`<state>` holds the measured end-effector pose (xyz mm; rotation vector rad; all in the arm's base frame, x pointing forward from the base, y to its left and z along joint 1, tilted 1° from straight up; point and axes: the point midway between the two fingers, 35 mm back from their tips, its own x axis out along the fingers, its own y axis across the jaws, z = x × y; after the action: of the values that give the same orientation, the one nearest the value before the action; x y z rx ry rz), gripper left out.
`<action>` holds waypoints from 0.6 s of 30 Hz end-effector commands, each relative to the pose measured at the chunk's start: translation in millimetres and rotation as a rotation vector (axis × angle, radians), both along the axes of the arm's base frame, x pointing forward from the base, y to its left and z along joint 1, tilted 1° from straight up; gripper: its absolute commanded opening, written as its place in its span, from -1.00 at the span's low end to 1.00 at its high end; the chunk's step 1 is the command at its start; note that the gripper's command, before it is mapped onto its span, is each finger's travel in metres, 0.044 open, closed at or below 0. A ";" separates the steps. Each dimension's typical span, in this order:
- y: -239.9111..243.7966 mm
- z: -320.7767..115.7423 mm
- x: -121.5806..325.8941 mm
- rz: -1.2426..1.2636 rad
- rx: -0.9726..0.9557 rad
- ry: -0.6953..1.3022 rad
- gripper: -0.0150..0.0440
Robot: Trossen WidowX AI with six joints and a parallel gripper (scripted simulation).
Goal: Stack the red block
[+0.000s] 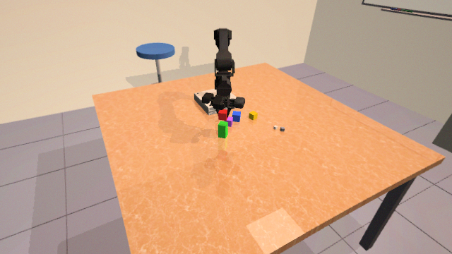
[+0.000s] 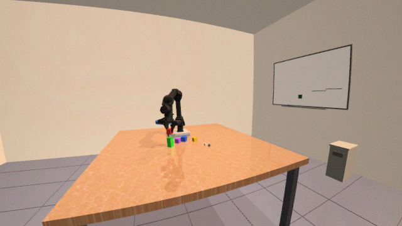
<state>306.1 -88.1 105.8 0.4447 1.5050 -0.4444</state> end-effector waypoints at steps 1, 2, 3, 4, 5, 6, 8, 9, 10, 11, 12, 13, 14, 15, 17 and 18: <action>-0.9 -11.6 -2.4 0.003 -0.002 0.011 -0.49; -0.9 -15.4 -2.4 0.003 -0.002 0.011 -0.49; -0.9 -19.9 -2.4 0.003 -0.002 0.011 -0.49; -0.9 -24.7 -2.4 0.003 -0.002 0.011 -0.49; -0.9 -28.7 -2.6 0.003 -0.002 0.011 -0.49; -0.9 -31.1 -2.7 0.003 -0.002 0.011 -0.49; -0.9 -31.5 -2.7 0.003 -0.002 0.011 -0.49; -0.9 -31.3 -2.7 0.003 -0.002 0.011 -0.49; -0.9 -31.1 -2.7 0.003 -0.002 0.011 -0.49; -0.9 -31.1 -2.7 0.003 -0.002 0.011 -0.49; -0.9 -31.1 -2.7 0.003 -0.002 0.011 -0.49; -0.9 -31.3 -2.7 0.003 -0.002 0.011 -0.49; -0.9 -31.4 -2.7 0.003 -0.002 0.011 -0.49; -0.9 -31.6 -2.7 0.003 -0.002 0.011 -0.49; -0.9 -31.6 -2.7 0.003 -0.002 0.011 -0.49; -0.9 -31.6 -2.7 0.003 -0.002 0.011 -0.49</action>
<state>305.4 -88.6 76.9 0.4448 1.5083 -0.4446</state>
